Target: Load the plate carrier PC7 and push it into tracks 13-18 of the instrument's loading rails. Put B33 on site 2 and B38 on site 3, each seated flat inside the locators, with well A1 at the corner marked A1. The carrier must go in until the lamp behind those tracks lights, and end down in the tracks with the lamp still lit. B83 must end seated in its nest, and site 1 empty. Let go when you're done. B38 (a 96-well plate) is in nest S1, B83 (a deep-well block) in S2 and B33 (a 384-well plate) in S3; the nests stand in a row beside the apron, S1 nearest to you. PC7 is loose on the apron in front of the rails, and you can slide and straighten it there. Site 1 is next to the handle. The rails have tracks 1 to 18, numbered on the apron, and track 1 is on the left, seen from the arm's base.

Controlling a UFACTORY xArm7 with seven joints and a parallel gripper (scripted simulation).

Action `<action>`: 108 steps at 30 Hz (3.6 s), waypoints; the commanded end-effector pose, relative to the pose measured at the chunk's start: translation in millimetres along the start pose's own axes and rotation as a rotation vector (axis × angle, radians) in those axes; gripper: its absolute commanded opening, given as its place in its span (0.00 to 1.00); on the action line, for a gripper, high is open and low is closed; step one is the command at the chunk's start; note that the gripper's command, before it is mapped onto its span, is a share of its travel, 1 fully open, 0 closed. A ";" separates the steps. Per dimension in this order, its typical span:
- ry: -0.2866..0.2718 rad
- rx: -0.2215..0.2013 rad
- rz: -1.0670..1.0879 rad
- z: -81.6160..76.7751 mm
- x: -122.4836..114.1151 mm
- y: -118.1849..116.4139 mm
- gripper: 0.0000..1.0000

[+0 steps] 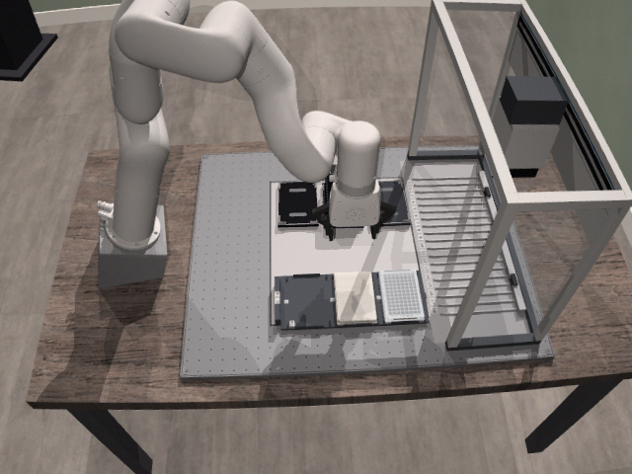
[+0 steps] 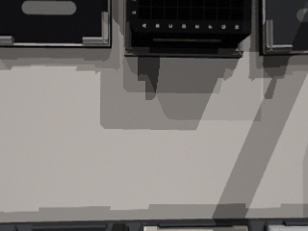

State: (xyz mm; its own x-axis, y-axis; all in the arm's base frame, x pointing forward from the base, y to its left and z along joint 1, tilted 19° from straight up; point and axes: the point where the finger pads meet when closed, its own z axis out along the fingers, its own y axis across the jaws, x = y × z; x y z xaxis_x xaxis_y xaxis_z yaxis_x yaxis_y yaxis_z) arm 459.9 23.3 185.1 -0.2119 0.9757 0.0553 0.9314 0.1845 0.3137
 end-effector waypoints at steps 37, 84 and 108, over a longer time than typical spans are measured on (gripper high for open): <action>-0.002 -0.005 0.001 -2.1 -161.1 1.5 1.00; -0.003 -0.005 0.001 34.4 -197.6 1.5 1.00; -0.003 -0.005 0.001 71.1 -197.6 1.6 1.00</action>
State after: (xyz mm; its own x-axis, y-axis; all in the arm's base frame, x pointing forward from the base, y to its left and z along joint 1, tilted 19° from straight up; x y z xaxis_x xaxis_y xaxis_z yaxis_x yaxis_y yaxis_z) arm 521.7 -159.9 109.2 -0.2117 0.9758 0.0553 0.9315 0.1843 0.3135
